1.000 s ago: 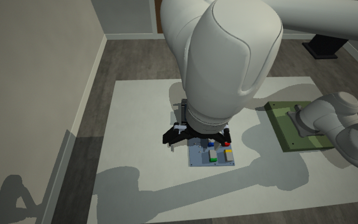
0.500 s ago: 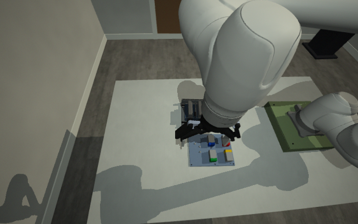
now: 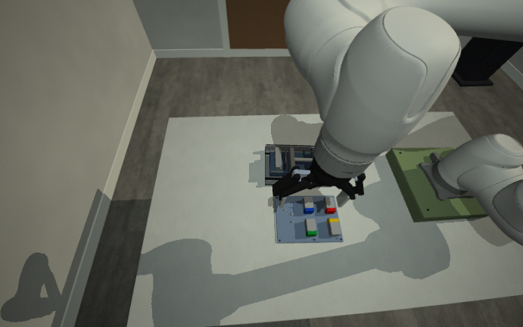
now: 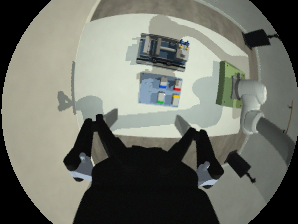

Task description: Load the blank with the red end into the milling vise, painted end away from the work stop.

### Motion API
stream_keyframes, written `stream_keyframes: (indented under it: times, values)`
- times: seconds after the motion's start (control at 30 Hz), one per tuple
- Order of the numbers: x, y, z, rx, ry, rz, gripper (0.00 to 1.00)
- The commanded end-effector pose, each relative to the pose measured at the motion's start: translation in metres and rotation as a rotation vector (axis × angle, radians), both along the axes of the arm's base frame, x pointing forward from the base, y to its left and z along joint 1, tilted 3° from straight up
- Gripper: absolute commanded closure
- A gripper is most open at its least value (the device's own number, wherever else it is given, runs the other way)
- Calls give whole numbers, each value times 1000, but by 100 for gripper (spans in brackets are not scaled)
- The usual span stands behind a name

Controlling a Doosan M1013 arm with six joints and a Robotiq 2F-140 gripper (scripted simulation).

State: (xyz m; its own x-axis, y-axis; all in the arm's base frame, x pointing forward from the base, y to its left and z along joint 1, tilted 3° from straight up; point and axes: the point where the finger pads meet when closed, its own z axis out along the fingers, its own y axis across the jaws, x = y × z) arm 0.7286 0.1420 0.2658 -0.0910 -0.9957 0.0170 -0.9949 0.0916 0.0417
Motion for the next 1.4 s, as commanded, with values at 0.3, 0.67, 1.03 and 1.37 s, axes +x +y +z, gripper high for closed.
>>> stream_keyframes:
  times: [0.3,0.67,1.03,1.37]
  values:
    - [-28,-11,-6,0,0,0,0]
    - [-62,-25,-14,0,0,0,0]
    - [-93,-37,-21,0,0,0,0]
    - [-120,-48,-27,0,0,0,0]
